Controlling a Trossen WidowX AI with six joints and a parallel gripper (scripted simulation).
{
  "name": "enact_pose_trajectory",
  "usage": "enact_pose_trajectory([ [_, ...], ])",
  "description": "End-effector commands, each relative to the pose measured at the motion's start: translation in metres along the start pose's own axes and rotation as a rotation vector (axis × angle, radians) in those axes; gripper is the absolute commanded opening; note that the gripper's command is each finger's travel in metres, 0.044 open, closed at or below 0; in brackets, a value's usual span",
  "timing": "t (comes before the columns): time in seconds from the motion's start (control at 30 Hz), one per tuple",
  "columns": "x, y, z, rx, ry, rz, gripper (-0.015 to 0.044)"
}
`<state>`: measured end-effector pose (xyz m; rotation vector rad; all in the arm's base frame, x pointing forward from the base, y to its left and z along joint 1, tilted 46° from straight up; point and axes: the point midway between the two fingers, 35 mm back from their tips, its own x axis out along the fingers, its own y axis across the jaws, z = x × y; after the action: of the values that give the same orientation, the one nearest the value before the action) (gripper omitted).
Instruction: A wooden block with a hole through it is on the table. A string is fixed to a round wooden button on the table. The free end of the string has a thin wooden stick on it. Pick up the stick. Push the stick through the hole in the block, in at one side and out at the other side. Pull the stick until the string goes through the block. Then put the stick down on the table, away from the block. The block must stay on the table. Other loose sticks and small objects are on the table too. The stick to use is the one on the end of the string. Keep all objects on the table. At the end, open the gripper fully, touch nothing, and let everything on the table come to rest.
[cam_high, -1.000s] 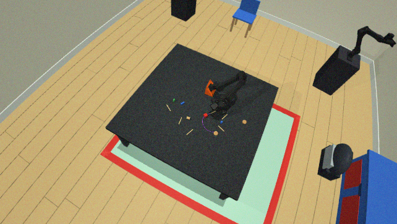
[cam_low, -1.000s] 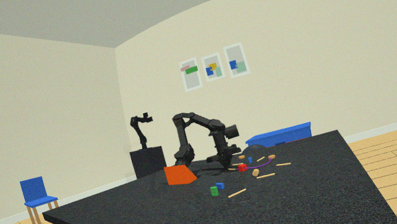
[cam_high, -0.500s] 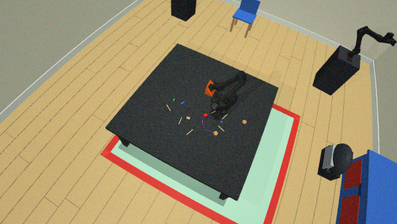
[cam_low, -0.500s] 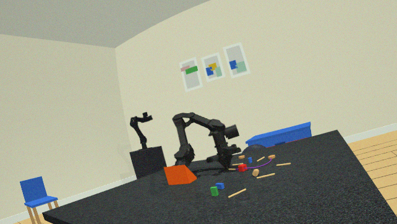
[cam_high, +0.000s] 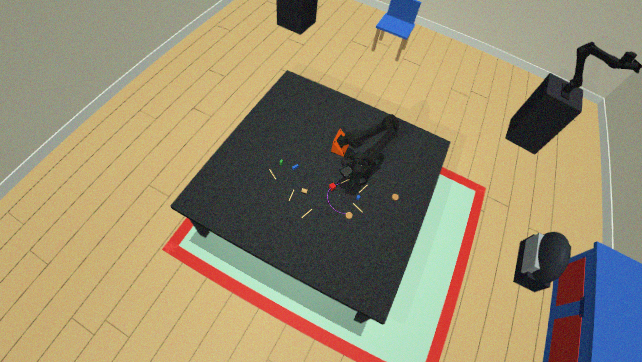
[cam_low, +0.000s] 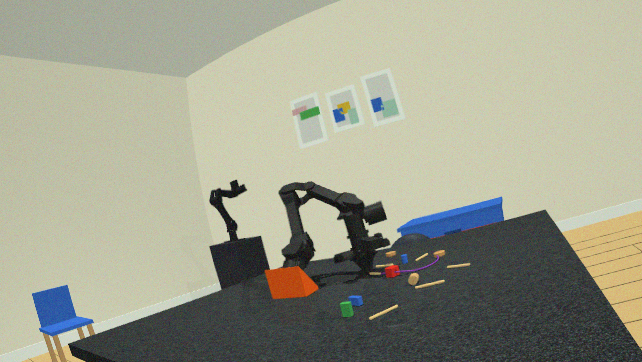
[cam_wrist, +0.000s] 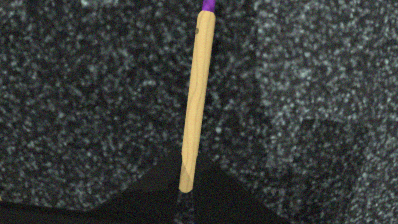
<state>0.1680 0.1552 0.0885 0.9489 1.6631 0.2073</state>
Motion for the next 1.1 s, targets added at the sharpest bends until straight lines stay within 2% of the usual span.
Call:
enact_pose_trajectory([
  [0.0,0.002,-0.002,-0.001,0.001,0.005,-0.004,0.0],
  [0.2,0.002,-0.002,-0.001,0.001,0.005,-0.004,0.0],
  [0.47,-0.007,0.0,0.002,-0.001,-0.002,-0.003,0.021],
  [0.7,-0.077,0.001,0.011,-0.002,0.001,0.002,0.021],
  [0.9,-0.079,0.001,0.011,-0.002,0.001,0.003,0.021],
  [1.07,-0.074,0.0,0.011,0.003,-0.001,-0.004,0.0341],
])
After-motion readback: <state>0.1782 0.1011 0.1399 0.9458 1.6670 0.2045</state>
